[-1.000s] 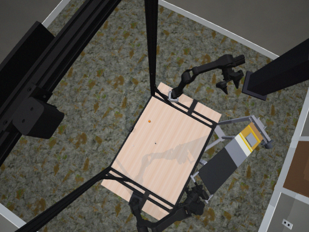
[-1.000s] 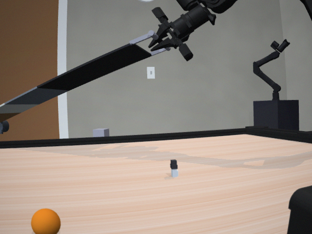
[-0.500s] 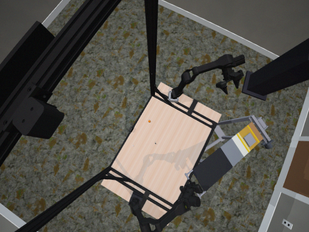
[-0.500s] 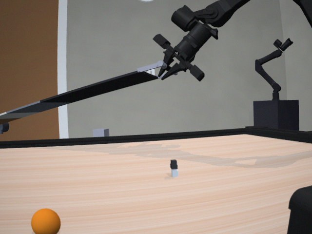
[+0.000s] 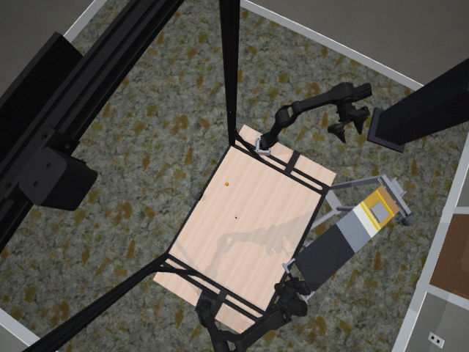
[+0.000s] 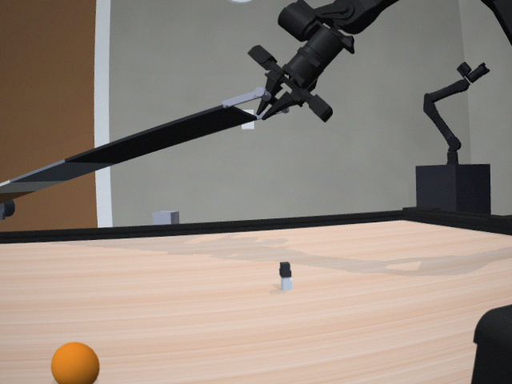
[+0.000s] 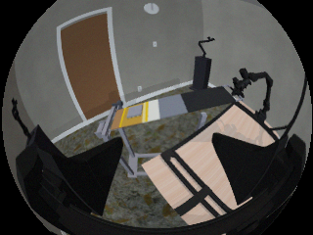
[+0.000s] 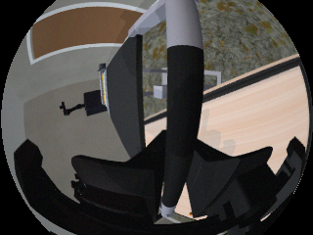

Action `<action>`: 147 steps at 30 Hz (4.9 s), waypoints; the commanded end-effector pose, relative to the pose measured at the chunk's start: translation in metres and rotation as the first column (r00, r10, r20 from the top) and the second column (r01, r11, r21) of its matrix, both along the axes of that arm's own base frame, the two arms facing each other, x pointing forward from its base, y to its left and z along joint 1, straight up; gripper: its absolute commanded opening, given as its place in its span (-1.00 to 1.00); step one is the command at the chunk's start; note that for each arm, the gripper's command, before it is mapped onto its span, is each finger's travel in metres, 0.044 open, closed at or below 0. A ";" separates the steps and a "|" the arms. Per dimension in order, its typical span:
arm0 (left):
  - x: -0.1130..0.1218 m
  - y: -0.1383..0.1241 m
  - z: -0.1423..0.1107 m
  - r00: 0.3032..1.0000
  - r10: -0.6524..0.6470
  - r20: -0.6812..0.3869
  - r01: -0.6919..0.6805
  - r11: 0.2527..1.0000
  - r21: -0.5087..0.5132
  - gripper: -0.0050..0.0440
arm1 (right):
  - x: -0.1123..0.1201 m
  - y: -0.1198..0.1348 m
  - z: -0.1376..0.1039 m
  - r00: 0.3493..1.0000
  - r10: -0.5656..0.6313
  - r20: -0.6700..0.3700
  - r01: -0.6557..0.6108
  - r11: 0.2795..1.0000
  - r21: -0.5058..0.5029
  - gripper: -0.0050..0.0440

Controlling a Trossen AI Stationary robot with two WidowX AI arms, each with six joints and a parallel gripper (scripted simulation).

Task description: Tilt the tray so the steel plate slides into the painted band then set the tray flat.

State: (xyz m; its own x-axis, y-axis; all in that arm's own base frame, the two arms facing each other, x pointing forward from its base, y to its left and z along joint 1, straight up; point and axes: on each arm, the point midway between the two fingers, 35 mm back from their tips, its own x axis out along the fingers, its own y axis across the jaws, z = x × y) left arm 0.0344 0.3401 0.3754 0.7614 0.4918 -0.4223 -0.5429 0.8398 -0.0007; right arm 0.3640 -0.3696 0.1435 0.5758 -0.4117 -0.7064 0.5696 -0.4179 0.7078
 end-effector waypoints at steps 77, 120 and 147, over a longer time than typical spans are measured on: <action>0.000 0.000 0.000 1.000 -0.001 0.000 0.001 1.000 0.001 1.00 | 0.016 -0.014 0.090 0.979 0.011 0.204 0.021 0.988 -0.155 -0.80; 0.000 0.000 0.000 1.000 -0.001 0.000 0.001 1.000 0.001 1.00 | 0.003 -0.005 0.039 0.993 0.001 0.118 0.010 0.996 -0.093 -0.80; 0.000 0.000 0.000 1.000 -0.001 0.000 0.001 1.000 0.001 1.00 | -0.008 0.003 -0.022 1.000 -0.004 0.019 0.005 1.000 -0.021 -0.80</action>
State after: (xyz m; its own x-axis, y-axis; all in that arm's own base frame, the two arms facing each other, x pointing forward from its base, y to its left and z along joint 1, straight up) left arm 0.0348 0.3398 0.3757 0.7618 0.4914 -0.4222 -0.5421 0.8403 -0.0001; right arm 0.3629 -0.3693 0.1350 0.6079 -0.4392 -0.6615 0.5342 -0.3901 0.7500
